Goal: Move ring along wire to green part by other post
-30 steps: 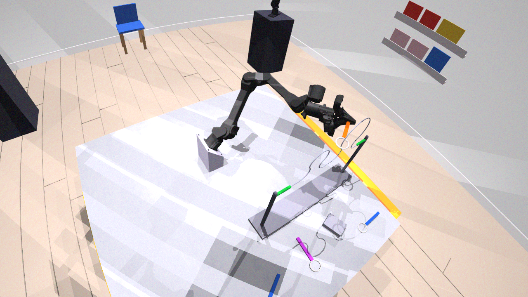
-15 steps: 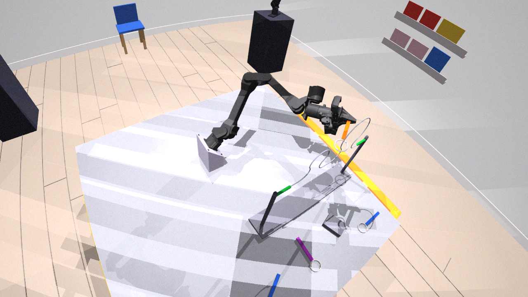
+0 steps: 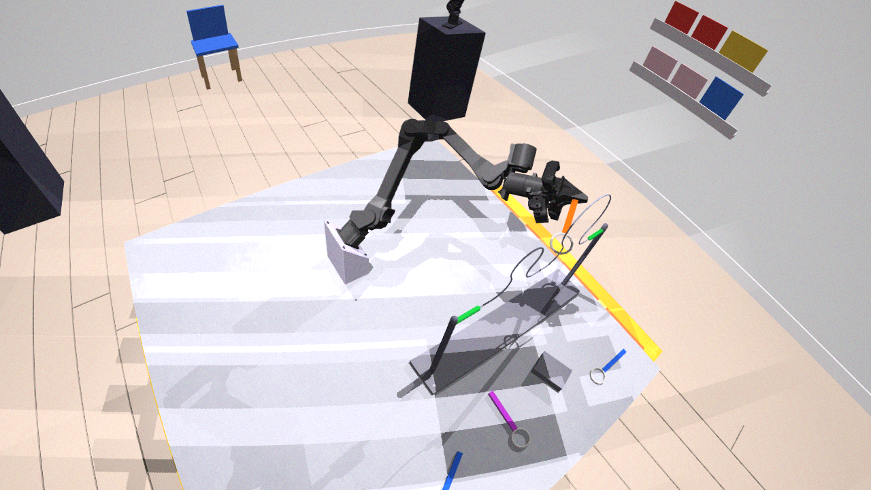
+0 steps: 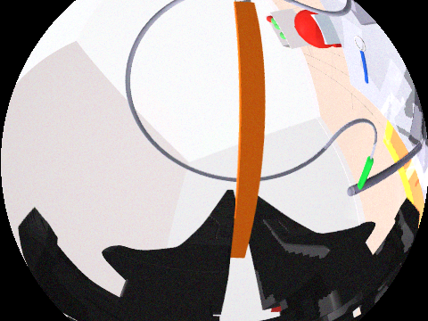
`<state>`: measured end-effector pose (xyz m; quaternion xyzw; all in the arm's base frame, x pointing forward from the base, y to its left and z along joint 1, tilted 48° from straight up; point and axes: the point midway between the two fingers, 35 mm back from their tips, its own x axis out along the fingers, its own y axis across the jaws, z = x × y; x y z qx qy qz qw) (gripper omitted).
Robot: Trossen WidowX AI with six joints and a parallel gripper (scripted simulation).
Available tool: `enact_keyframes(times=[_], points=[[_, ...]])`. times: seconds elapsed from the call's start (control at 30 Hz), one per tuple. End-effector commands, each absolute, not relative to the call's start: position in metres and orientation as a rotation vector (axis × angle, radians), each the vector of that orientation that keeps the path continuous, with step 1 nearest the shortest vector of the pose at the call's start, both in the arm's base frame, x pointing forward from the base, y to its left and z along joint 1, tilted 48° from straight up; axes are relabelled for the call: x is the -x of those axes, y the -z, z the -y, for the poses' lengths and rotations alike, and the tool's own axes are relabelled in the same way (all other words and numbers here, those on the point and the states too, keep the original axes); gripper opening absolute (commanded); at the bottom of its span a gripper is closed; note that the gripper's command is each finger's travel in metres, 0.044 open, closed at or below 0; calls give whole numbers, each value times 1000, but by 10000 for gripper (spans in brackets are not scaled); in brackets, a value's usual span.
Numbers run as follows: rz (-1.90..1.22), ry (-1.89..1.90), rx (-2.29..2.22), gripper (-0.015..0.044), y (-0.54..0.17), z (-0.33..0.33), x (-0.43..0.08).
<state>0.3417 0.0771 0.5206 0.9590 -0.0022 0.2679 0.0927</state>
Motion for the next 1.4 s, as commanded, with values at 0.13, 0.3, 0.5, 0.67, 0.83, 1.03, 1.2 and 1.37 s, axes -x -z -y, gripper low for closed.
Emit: enact_keyframes(times=[0.13,0.3,0.5,0.67,0.83,1.03,1.2,1.37], points=[[45,-817,-2931,-150,-523,-75,-341],[59,-823,-2966,-150,-523,-76,-341],[66,-827,-2984,-150,-523,-80,-340],[61,-827,-2970,-150,-523,-86,-340],[44,-823,-2927,-150,-523,-96,-339],[11,-813,-2842,-150,-520,-110,-338],[-19,-802,-2761,-150,-517,-123,-337],[-57,-787,-2654,-150,-511,-138,-336]])
